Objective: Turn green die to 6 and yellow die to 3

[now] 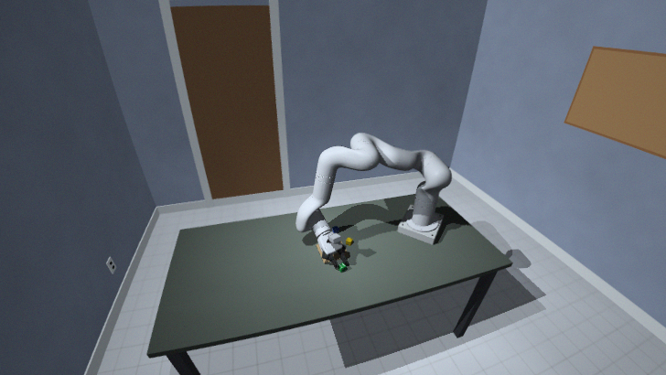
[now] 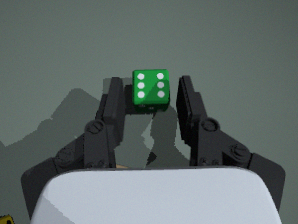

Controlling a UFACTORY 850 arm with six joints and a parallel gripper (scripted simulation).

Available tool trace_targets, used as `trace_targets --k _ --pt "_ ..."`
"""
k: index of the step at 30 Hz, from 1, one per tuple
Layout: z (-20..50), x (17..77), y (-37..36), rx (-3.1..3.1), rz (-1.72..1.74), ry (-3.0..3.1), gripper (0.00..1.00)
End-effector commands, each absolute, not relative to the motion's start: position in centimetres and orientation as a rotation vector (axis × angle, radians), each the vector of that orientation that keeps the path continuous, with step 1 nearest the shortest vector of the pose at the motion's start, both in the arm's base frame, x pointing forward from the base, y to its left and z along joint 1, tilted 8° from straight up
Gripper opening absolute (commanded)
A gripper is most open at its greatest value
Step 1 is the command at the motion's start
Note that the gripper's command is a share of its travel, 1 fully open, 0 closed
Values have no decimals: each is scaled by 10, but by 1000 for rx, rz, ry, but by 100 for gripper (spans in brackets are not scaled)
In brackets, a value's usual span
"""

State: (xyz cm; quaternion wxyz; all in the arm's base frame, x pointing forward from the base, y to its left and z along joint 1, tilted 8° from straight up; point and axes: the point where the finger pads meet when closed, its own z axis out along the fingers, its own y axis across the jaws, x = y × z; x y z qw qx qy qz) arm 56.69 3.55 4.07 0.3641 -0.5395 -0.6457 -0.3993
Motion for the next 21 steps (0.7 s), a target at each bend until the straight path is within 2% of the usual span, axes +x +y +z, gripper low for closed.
trace_targets --k 1,21 --pt "45 568 27 -1387 -1028 -1662 47" --pt "70 566 16 -1387 -1028 -1662 47"
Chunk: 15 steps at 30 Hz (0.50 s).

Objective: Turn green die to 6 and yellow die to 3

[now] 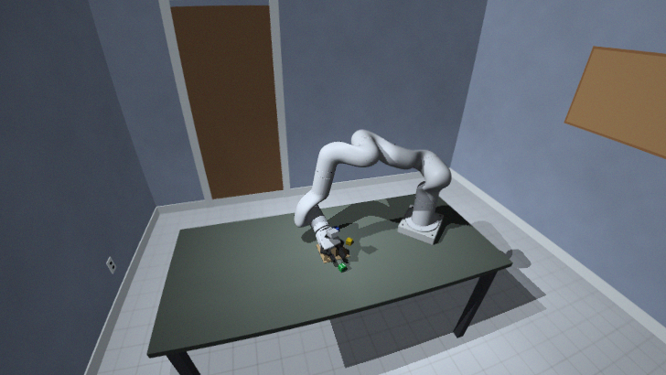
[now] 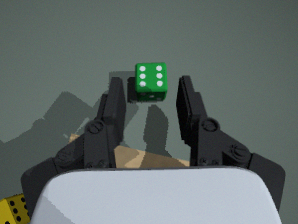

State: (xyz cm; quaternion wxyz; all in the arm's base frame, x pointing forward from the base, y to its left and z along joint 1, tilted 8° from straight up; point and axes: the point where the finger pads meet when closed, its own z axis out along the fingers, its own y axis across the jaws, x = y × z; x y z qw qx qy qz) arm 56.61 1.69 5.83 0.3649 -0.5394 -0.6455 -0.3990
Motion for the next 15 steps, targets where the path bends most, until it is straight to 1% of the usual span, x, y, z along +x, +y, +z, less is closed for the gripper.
trace_targets --k 1,8,15 --pt "75 565 15 -1387 -1028 -1662 47" --pt "103 562 13 -1387 -1028 -1662 47" --pt "109 561 13 -1387 -1028 -1662 47"
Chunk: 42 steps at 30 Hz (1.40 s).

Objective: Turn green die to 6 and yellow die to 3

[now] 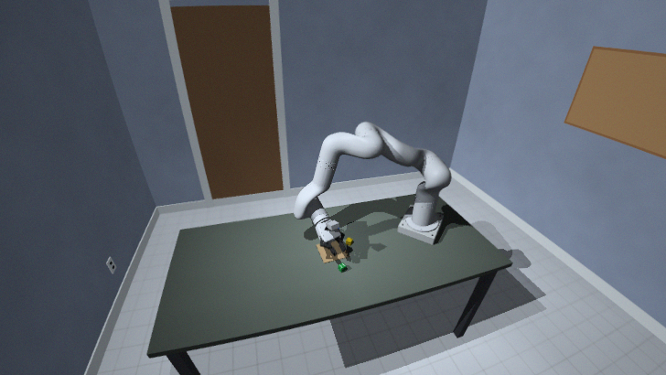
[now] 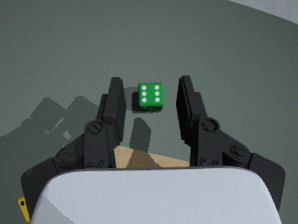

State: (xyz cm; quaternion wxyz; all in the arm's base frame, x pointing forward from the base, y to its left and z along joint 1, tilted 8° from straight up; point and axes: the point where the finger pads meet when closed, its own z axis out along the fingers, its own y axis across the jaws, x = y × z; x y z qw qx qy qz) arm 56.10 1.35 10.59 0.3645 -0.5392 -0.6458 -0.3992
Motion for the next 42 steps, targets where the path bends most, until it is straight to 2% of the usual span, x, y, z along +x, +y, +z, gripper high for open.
trace_targets --k 1,5,13,28,42 --pt "109 561 13 -1387 -1028 -1662 47" --pt "108 557 16 -1401 -983 -1675 47" --pt "97 531 32 -1525 -642 -1786 47" --pt "95 515 36 -1775 -234 -2011 47" --pt "125 540 50 -2057 -145 -2285 47"
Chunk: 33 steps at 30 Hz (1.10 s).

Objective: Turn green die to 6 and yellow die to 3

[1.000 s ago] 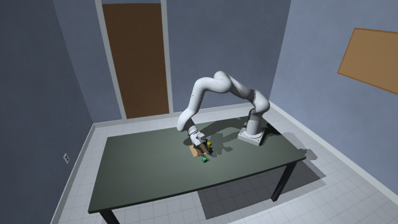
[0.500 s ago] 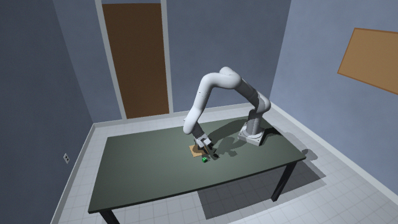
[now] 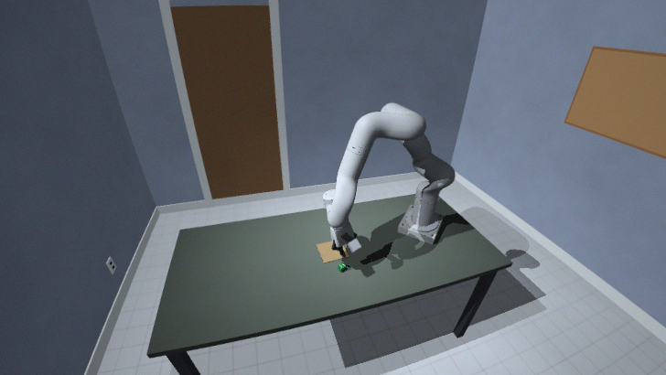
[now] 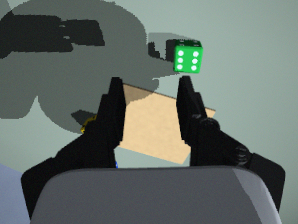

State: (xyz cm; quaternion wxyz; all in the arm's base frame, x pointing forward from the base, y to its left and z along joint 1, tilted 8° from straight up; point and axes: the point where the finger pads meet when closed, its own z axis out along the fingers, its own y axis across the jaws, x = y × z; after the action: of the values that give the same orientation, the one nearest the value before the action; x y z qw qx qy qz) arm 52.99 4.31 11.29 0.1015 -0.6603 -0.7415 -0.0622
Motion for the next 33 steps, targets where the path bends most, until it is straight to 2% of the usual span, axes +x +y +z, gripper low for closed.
trace_targets --k 1,10,11,25,33 --pt "130 544 53 -2080 -160 -2309 47" --pt "141 552 62 -2126 -207 -2360 47" --pt "141 552 62 -2126 -207 -2360 100" --pt "140 552 62 -2150 -208 -2337 100" --pt "135 553 60 -2433 -214 -2011 100"
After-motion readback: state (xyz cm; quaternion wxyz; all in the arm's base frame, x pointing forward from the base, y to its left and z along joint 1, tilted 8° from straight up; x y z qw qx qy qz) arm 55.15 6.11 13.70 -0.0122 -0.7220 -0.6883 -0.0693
